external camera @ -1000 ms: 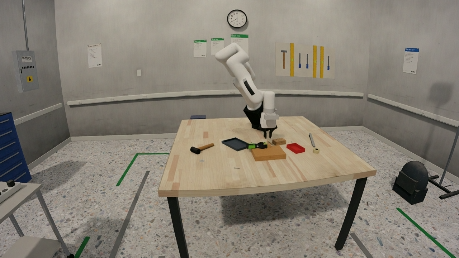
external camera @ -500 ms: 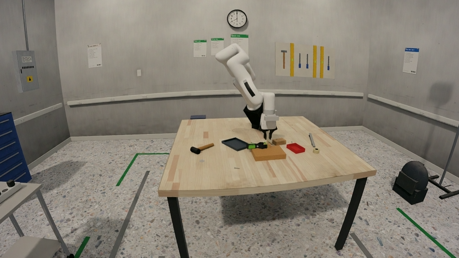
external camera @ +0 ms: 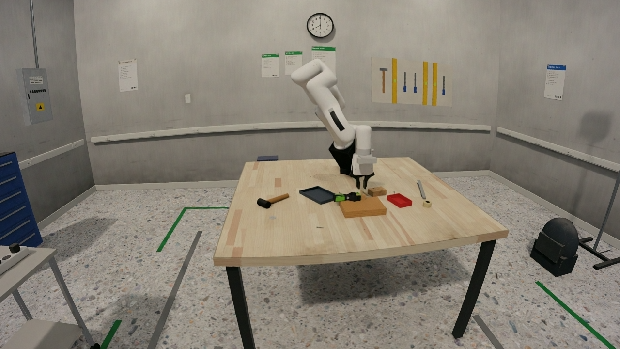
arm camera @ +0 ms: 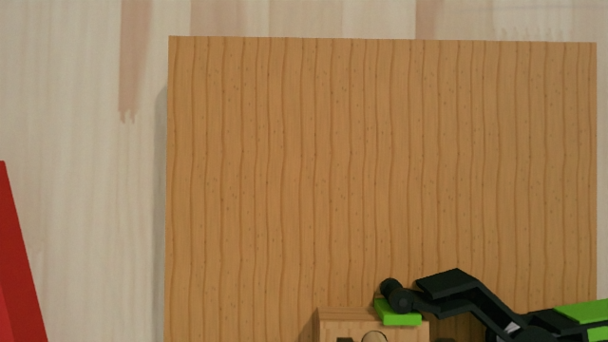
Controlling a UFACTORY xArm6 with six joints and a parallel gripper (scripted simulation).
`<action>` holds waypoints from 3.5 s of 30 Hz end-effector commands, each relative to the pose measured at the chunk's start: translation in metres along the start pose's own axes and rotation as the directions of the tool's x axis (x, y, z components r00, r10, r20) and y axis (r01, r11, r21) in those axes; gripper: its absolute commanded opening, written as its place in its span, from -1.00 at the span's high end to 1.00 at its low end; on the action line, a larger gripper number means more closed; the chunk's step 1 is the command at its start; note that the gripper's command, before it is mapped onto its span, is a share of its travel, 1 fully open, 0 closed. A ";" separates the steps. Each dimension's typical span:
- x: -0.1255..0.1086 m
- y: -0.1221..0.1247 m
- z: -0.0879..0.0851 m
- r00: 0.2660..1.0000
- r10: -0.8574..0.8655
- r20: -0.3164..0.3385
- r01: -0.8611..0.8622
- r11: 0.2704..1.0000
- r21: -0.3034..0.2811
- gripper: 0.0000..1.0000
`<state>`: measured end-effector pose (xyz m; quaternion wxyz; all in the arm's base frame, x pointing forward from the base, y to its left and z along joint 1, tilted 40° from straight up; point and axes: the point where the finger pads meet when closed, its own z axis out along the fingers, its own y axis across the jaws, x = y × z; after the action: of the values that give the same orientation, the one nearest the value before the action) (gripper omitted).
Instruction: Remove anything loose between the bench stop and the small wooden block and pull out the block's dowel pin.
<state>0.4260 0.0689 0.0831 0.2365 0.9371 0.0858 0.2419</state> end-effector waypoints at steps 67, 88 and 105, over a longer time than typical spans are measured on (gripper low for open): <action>0.001 0.000 0.031 1.000 0.000 -0.002 0.000 1.000 0.001 0.44; 0.001 0.000 0.031 1.000 0.000 -0.002 0.000 1.000 0.001 0.71; 0.001 0.000 0.031 1.000 0.000 -0.002 0.000 1.000 0.001 1.00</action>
<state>0.4414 0.0564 0.0590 0.2365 0.9371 0.0858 0.2419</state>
